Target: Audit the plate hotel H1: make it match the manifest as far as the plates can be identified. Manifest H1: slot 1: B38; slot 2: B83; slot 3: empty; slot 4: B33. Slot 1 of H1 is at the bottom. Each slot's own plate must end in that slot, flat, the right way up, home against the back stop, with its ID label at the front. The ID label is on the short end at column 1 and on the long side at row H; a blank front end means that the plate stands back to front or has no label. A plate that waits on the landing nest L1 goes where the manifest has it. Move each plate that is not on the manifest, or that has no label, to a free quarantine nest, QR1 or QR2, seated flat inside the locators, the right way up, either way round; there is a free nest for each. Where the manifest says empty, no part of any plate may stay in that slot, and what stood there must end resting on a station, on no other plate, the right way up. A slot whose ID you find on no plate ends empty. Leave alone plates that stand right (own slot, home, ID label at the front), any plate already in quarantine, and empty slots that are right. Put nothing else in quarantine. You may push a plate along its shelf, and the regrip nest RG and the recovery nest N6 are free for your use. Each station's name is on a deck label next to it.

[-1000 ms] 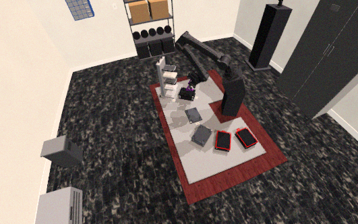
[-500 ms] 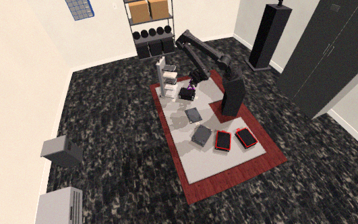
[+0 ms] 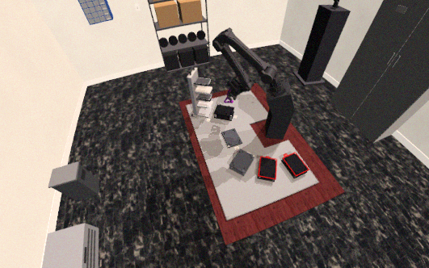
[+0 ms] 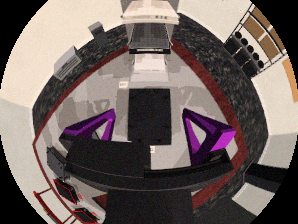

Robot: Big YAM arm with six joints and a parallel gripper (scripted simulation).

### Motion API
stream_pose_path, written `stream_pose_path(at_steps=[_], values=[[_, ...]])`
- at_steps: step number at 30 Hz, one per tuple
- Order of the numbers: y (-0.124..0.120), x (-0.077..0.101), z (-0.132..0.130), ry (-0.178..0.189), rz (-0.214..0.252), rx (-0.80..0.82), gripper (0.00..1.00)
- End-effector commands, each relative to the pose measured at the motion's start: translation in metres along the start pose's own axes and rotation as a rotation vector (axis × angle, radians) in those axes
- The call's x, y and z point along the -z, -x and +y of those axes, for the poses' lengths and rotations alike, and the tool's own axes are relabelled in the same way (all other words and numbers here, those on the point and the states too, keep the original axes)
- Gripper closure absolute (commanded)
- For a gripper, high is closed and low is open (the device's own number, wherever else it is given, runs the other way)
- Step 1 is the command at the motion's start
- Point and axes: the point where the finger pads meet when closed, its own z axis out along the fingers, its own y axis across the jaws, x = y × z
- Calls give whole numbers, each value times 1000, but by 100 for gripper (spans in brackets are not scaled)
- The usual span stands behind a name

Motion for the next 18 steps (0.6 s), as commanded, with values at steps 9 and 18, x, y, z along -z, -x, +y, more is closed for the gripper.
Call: stream_pose_path(at_steps=[9,18], values=[[24,36,-4,-15,8,2,0],[41,51,-4,-15,4,4,0]])
